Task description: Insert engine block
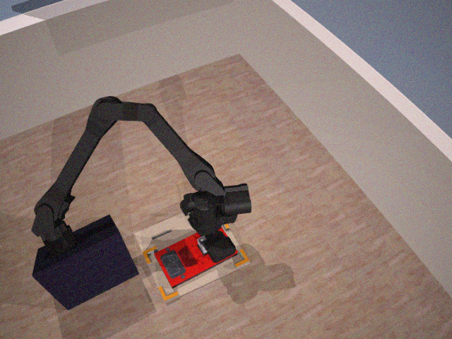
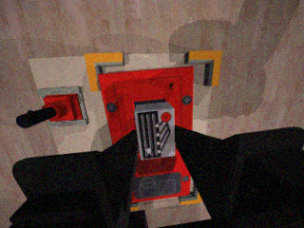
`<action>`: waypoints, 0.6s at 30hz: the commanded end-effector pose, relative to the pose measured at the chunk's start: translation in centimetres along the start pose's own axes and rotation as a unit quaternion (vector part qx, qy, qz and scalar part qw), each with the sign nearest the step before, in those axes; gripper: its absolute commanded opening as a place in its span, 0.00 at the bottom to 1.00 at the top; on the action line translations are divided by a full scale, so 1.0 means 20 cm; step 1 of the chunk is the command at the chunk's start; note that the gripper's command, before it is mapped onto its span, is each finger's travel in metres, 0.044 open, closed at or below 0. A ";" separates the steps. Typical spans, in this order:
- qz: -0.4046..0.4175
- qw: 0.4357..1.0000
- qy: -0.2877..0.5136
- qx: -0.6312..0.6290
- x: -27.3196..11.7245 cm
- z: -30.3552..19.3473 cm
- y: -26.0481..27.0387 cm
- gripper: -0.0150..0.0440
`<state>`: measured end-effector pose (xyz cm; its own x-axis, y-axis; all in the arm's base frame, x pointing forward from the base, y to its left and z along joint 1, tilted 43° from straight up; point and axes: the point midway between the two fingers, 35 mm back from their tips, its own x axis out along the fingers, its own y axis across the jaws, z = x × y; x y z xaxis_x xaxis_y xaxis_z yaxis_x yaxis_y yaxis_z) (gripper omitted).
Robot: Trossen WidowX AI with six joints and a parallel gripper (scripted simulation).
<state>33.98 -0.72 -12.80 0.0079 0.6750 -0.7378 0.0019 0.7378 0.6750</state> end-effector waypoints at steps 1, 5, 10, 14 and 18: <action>0.002 1.000 -0.001 0.002 0.01 0.00 0.00 0.52; 0.002 1.000 -0.001 0.002 0.01 0.00 0.00 0.52; 0.002 1.000 -0.001 0.002 0.02 0.00 0.00 0.52; 0.002 1.000 -0.001 0.002 0.02 0.00 0.00 0.52; 0.002 1.000 -0.001 0.002 0.03 0.00 0.00 0.52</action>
<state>33.97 -0.43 -13.10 0.0078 0.6749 -0.7379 0.0021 0.7379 0.6749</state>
